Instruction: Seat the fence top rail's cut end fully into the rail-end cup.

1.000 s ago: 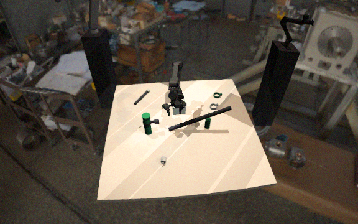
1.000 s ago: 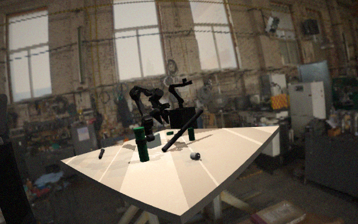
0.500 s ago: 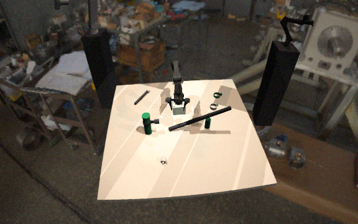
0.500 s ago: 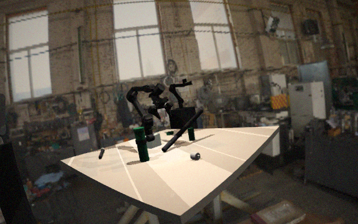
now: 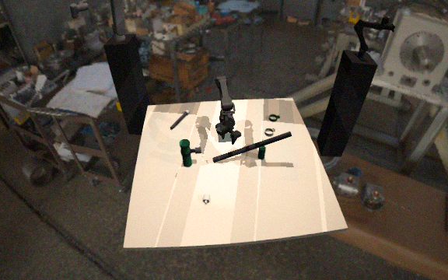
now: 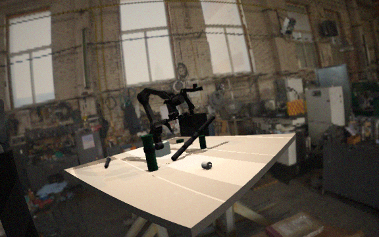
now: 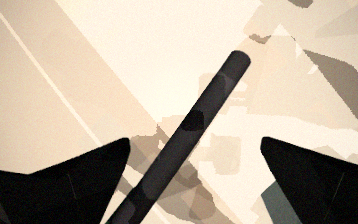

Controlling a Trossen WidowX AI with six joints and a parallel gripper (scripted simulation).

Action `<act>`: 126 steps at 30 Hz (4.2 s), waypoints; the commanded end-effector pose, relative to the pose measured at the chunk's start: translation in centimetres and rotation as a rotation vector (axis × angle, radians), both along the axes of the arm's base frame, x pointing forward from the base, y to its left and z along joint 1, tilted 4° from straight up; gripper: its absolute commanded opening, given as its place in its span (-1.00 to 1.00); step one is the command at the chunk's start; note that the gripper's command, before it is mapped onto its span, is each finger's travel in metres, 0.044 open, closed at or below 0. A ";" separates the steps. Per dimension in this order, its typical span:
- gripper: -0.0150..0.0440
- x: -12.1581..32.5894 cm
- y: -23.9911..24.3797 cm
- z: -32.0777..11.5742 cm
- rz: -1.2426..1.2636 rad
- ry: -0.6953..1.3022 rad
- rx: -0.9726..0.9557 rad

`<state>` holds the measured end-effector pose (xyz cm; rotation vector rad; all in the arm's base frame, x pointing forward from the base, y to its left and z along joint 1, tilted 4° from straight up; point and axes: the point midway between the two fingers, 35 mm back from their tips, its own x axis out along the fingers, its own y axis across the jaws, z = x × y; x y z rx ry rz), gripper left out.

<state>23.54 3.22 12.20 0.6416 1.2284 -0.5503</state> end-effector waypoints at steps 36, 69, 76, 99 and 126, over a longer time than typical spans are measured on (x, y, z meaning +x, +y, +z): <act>1.00 0.2 1.5 -9.0 -0.600 0.187 0.071; 1.00 0.3 1.2 -14.2 -0.600 0.188 0.071; 0.47 0.3 1.2 -14.3 -0.600 0.188 0.071; -0.49 0.4 1.1 -13.6 -0.600 0.185 0.067; -0.49 1.4 -3.0 -7.5 -0.608 0.064 -0.200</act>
